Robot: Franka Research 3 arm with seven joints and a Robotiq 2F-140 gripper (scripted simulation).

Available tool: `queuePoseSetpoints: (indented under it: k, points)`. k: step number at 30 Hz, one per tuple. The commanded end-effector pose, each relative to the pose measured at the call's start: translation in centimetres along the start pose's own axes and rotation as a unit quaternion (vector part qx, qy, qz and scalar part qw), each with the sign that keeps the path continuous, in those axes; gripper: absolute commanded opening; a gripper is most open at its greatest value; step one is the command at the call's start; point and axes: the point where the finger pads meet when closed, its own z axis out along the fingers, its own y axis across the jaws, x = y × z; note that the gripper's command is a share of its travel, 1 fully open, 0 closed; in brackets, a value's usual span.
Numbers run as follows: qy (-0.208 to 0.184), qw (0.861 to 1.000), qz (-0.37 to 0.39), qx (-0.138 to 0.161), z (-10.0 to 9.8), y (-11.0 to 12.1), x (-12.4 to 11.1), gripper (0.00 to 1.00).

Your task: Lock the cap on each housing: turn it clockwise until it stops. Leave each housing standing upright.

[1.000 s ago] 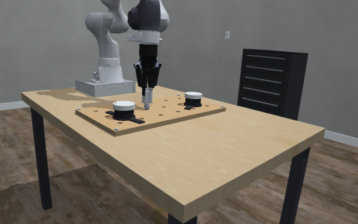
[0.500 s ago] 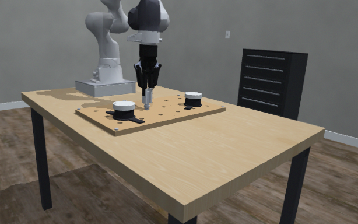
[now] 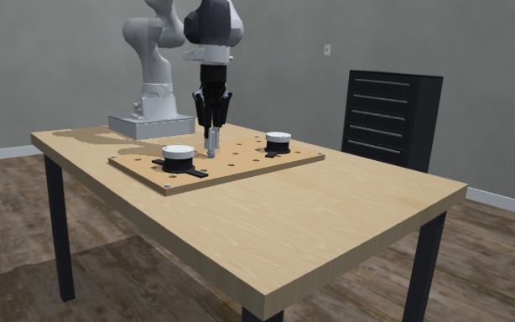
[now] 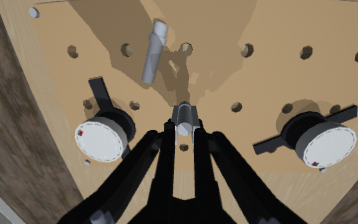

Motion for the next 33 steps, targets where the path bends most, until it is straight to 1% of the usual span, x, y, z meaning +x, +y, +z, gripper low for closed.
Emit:
queuePoseSetpoints:
  k: [1,33]
  points:
    - [-0.002,1.000,0.000,-0.001,0.00,-0.03,-0.17,0.10]
    - [-0.002,1.000,0.000,-0.001,0.48,-0.03,-0.17,0.10]
